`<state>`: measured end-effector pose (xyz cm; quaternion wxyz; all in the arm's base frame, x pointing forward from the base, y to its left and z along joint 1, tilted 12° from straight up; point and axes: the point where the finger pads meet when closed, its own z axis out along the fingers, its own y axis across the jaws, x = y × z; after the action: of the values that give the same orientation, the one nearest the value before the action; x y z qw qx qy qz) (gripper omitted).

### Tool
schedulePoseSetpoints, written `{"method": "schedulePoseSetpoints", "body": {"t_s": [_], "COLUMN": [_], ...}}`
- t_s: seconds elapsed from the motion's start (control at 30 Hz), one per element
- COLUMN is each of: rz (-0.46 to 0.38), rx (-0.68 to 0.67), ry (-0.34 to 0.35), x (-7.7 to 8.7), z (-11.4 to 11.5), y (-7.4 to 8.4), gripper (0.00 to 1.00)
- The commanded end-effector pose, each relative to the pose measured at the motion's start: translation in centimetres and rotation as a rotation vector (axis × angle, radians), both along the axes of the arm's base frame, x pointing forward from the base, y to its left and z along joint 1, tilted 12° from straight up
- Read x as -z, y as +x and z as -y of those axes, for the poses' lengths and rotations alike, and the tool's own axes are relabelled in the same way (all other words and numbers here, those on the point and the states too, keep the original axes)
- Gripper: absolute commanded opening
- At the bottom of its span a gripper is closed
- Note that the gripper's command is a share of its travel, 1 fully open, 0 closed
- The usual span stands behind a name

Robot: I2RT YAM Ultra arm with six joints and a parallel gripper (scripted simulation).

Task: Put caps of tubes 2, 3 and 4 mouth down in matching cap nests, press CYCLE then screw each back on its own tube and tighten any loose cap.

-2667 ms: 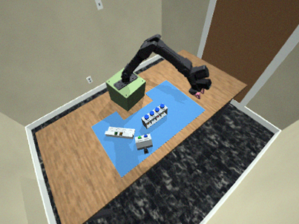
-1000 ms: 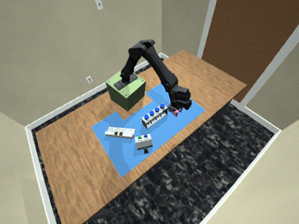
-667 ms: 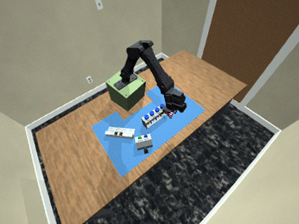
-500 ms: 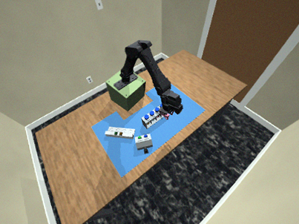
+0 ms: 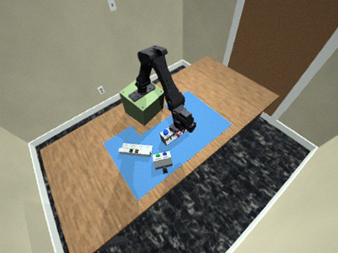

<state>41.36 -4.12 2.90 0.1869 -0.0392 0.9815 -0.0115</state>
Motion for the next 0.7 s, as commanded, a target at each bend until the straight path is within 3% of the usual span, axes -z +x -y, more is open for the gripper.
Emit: {"method": "schedulePoseSetpoints", "body": {"t_s": [0.0, 0.2, 0.67], "rz": [0.02, -0.014, -0.076], "rx": [-0.02, -0.019, -0.017], "ry": [-0.012, -0.014, -0.009], "x": [-0.7, 0.0, 2.2], "z": [0.9, 2.3, 6.2], "y": [-0.2, -1.6, -7.0], "gripper": [0.49, 0.49, 0.49]}}
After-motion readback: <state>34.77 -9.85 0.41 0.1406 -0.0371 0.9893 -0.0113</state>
